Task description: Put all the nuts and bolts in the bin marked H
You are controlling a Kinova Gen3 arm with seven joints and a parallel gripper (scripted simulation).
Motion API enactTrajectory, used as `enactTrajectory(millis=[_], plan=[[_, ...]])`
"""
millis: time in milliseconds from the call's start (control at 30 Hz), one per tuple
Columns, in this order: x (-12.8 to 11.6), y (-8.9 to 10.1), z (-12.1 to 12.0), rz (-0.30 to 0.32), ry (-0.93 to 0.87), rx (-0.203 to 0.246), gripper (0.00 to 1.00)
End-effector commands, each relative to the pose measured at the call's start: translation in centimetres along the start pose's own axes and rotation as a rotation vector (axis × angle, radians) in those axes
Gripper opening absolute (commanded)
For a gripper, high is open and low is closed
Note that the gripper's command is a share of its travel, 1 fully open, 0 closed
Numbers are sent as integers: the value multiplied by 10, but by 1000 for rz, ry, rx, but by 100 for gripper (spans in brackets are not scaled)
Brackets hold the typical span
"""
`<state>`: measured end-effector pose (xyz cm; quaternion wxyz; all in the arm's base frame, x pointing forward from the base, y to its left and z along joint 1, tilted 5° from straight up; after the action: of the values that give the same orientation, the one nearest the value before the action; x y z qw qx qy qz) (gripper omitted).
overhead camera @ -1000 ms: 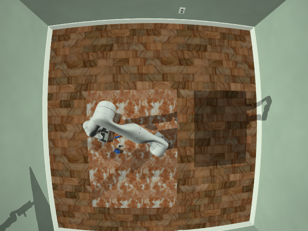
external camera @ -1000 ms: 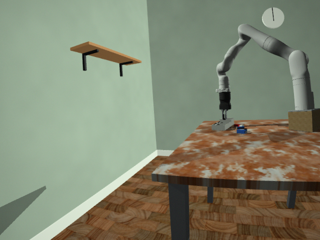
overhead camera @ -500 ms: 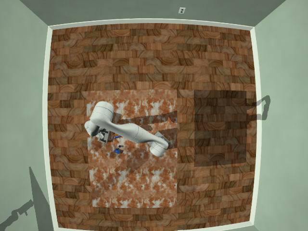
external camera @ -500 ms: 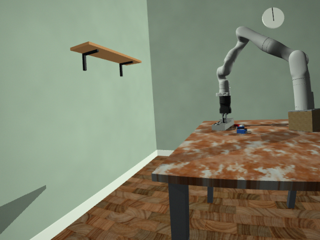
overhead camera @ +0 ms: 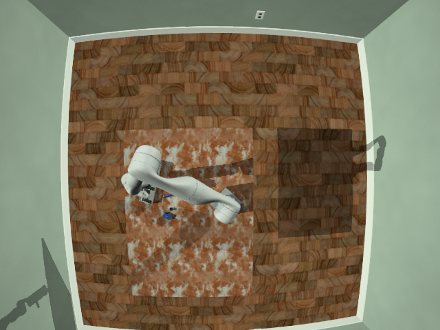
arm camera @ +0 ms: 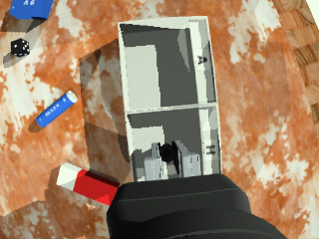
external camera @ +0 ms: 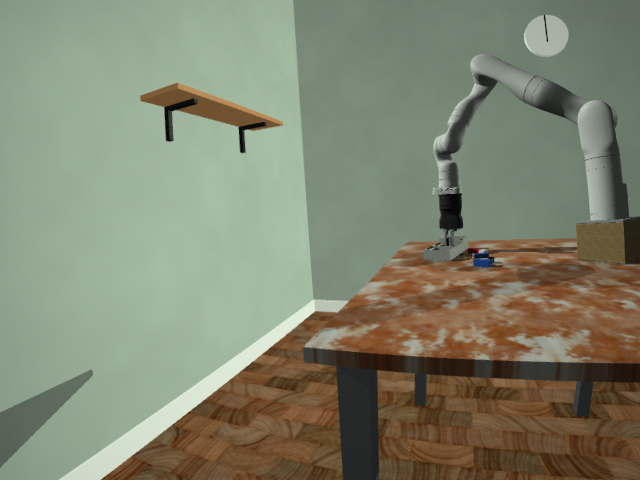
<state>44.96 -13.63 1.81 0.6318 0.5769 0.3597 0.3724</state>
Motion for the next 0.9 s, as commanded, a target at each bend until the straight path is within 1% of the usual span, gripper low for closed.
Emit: enactTrajectory(millis=[0, 567, 867], plan=[[1, 0, 0, 0, 2, -1, 64], [1, 0, 0, 0, 2, -1, 64], [0, 11, -2, -1, 4, 4, 64]])
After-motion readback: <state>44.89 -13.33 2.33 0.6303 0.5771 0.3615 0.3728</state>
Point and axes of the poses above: the point where the finger pads meet when closed, its own y axis back along the fingers, its own z axis across the jaws, x = y × z, the point moved 6 cm from there along y, back along the fingers, and after that the axes turned 10 degrees about -y, right-handed, at the moved point
